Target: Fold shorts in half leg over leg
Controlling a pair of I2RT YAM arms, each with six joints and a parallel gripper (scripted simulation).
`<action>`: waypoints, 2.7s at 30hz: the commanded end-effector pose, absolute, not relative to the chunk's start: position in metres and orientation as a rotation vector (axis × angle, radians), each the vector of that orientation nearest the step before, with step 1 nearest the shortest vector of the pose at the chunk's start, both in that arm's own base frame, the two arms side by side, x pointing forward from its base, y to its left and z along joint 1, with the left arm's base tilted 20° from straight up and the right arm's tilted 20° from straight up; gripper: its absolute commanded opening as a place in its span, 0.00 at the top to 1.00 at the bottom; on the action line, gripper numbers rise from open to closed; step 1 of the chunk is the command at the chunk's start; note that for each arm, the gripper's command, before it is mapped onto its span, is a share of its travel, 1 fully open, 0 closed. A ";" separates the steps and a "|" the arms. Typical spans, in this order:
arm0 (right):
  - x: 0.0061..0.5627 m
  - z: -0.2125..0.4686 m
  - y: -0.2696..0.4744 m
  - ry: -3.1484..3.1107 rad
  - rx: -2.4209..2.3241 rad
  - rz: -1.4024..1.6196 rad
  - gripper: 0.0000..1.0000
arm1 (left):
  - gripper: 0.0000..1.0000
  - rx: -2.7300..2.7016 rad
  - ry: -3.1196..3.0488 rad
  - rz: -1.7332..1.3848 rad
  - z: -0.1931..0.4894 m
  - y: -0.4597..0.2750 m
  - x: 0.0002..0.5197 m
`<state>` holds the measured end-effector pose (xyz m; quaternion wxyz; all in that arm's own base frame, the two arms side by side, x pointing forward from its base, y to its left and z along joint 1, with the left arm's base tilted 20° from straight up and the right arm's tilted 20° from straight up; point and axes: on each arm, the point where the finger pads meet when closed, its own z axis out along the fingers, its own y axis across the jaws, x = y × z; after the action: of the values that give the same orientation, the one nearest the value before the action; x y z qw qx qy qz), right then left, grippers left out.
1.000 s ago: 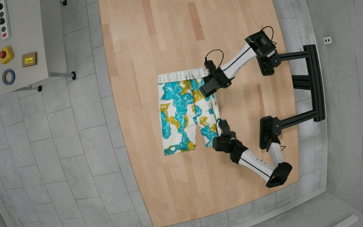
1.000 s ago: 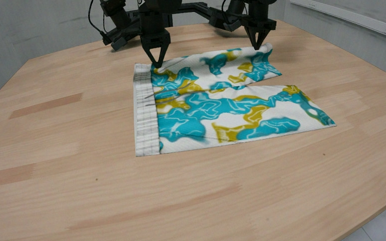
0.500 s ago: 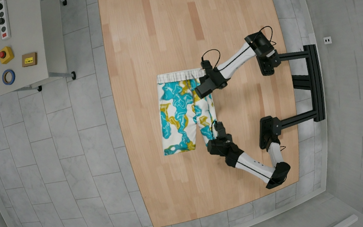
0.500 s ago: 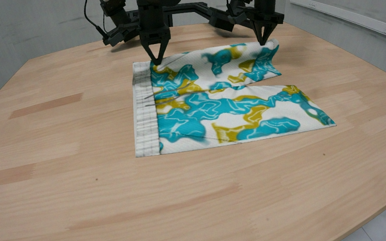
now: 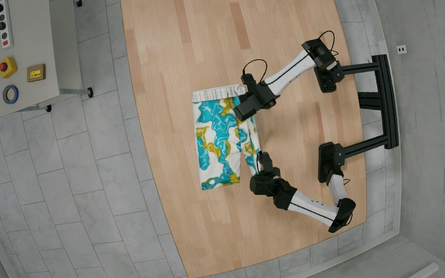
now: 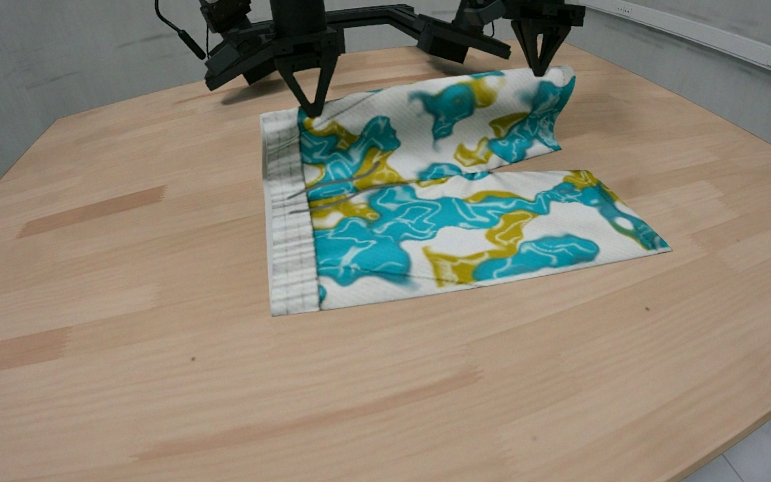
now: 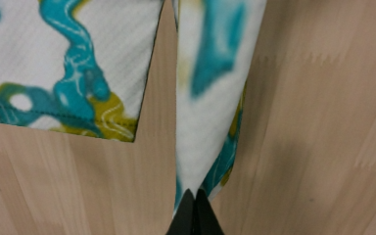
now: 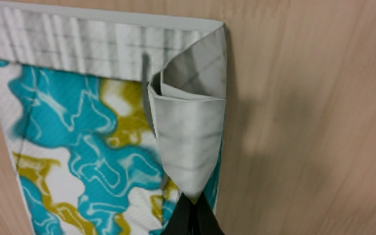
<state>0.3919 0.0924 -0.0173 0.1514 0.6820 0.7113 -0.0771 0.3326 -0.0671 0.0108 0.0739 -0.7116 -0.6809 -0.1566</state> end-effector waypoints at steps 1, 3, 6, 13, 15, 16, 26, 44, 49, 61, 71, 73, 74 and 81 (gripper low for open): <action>0.399 -0.003 0.087 2.007 1.961 -0.209 1.00 | 1.00 -2.151 -2.046 -0.520 0.027 -0.068 0.341; 0.401 -0.002 0.088 2.005 1.961 -0.203 1.00 | 1.00 -2.151 -2.047 -0.521 0.027 -0.068 0.341; 0.410 0.014 0.090 2.001 1.933 -0.150 1.00 | 1.00 -2.175 -1.991 -0.511 0.027 -0.074 0.344; 0.424 0.027 0.094 1.979 1.923 -0.084 1.00 | 1.00 -2.197 -2.026 -0.557 0.043 -0.081 0.362; 0.428 0.022 0.096 1.979 1.920 -0.082 1.00 | 1.00 -2.180 -2.040 -0.556 0.045 -0.074 0.362; 0.424 0.021 0.094 1.987 1.922 -0.104 1.00 | 1.00 -2.184 -2.047 -0.564 0.048 -0.074 0.364; 0.442 0.041 0.099 1.933 1.915 0.014 1.00 | 1.00 -2.222 -2.018 -0.588 0.048 -0.077 0.385; 0.466 0.000 0.092 1.938 1.950 -0.049 1.00 | 1.00 -2.263 -1.975 -0.600 0.032 -0.077 0.419; 0.477 -0.009 0.089 1.936 1.960 -0.044 1.00 | 1.00 -2.260 -1.950 -0.571 0.024 -0.073 0.424; 0.492 -0.015 0.085 1.913 1.941 -0.002 1.00 | 1.00 -2.267 -1.950 -0.531 0.006 -0.072 0.443; 0.506 -0.022 0.077 1.889 1.947 0.020 1.00 | 1.00 -2.264 -1.961 -0.578 0.011 -0.069 0.465; 0.508 -0.011 0.077 1.885 1.940 0.037 1.00 | 1.00 -2.273 -1.972 -0.598 0.020 -0.071 0.468; 0.509 -0.009 0.077 1.881 1.940 0.043 1.00 | 1.00 -2.269 -1.971 -0.594 0.018 -0.070 0.467; 0.505 -0.034 0.073 1.905 1.955 -0.024 1.00 | 1.00 -2.267 -1.955 -0.587 -0.013 -0.064 0.476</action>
<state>0.4969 0.0808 -0.0360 0.1966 0.6999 0.6866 -0.0045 0.4613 -0.0678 -0.0214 0.0562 -0.7473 -0.6393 -0.1721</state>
